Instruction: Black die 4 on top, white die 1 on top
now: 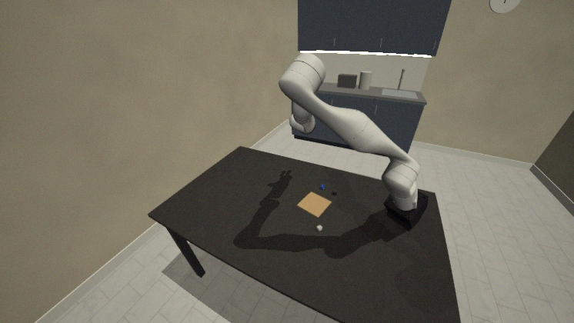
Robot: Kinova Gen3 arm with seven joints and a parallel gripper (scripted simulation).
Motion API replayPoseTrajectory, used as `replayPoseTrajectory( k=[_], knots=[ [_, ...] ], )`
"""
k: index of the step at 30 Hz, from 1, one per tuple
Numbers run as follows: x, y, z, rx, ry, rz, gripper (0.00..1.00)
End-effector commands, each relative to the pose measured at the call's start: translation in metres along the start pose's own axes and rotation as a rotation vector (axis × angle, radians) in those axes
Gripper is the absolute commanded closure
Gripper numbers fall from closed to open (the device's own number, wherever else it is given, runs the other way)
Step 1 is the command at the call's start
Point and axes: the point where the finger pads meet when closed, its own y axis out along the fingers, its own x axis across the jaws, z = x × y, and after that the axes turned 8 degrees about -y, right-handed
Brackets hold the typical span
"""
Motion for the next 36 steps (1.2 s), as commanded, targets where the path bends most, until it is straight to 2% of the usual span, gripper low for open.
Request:
replayPoseTrajectory(
  k=[1,23,28,32,34,36],
  knots=[
    [0.001,0.000,0.001,0.002,0.001,-0.001,0.00],
    [0.002,0.002,-0.002,-0.006,0.006,-0.003,0.00],
    [0.006,0.010,-0.016,-0.039,0.029,-0.009,0.00],
    [0.011,0.022,-0.039,-0.093,0.065,-0.018,0.00],
    [0.011,0.022,-0.039,-0.093,0.065,-0.018,0.00],
    [0.015,0.029,-0.055,-0.129,0.090,-0.023,0.00]
  ],
)
